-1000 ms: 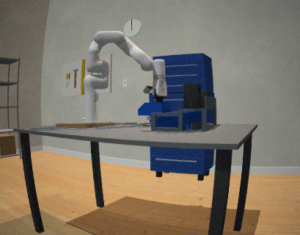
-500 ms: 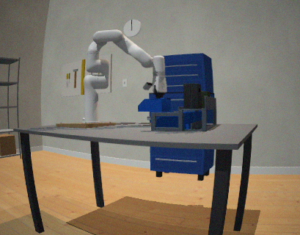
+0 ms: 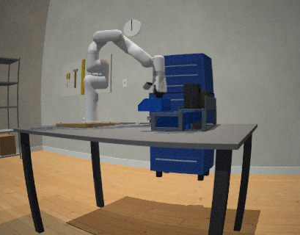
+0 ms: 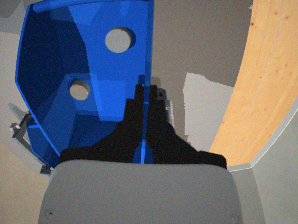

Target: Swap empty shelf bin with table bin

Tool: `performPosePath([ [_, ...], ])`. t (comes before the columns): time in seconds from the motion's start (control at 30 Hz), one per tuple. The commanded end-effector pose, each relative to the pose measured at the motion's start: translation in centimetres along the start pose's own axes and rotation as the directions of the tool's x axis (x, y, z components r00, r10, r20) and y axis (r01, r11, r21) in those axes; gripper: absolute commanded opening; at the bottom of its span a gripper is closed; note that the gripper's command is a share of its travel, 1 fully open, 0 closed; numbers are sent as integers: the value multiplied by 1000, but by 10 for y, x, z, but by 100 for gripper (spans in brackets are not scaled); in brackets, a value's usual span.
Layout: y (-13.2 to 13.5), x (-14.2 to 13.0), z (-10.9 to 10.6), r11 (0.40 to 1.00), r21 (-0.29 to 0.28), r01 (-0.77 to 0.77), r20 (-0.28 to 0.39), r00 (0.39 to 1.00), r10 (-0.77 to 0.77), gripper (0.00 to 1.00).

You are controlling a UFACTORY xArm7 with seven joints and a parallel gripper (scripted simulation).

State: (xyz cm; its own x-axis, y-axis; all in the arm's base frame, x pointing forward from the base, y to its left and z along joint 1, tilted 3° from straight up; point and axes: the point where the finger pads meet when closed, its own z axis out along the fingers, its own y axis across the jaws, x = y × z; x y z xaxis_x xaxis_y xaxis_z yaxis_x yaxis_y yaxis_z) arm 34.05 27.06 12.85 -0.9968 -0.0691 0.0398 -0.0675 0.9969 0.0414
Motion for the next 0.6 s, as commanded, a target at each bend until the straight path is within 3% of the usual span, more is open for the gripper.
performPosePath([
  [0.0, 1, -1, -1, 1000, -2, 0, 3, 1000, 0, 0],
  [0.57, -18, 0, -1, 999, -1, 40, 3, 999, -40, 0],
])
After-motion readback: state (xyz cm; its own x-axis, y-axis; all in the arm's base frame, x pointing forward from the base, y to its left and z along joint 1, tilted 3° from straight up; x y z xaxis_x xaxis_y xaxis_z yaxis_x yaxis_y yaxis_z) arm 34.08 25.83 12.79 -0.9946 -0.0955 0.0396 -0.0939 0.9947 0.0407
